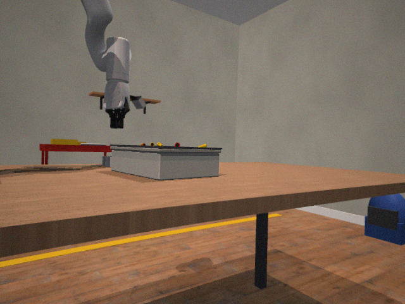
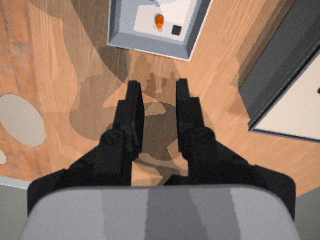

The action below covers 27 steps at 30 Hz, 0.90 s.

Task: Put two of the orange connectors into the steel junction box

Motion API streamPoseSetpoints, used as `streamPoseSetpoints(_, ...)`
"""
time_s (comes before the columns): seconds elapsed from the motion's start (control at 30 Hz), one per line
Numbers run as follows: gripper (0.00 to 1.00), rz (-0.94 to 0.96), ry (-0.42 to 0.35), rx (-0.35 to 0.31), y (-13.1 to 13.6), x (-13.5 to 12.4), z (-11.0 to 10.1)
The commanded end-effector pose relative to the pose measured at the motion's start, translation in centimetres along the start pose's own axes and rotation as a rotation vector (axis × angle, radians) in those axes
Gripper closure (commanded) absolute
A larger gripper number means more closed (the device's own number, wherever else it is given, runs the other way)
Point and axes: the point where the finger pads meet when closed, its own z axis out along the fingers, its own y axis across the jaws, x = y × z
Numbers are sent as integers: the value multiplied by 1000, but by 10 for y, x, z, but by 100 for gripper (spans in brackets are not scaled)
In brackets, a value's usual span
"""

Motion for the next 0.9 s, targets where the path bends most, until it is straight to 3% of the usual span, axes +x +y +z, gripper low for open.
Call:
streamPoseSetpoints(0.0, 74, 0, 3, 0, 0, 1, -3)
streamPoseSetpoints(0.2, 74, 0, 3, 0, 0, 1, -3)
streamPoseSetpoints(0.5, 74, 0, 3, 0, 0, 1, -33)
streamPoseSetpoints(0.87, 74, 0, 3, 0, 0, 1, -33)
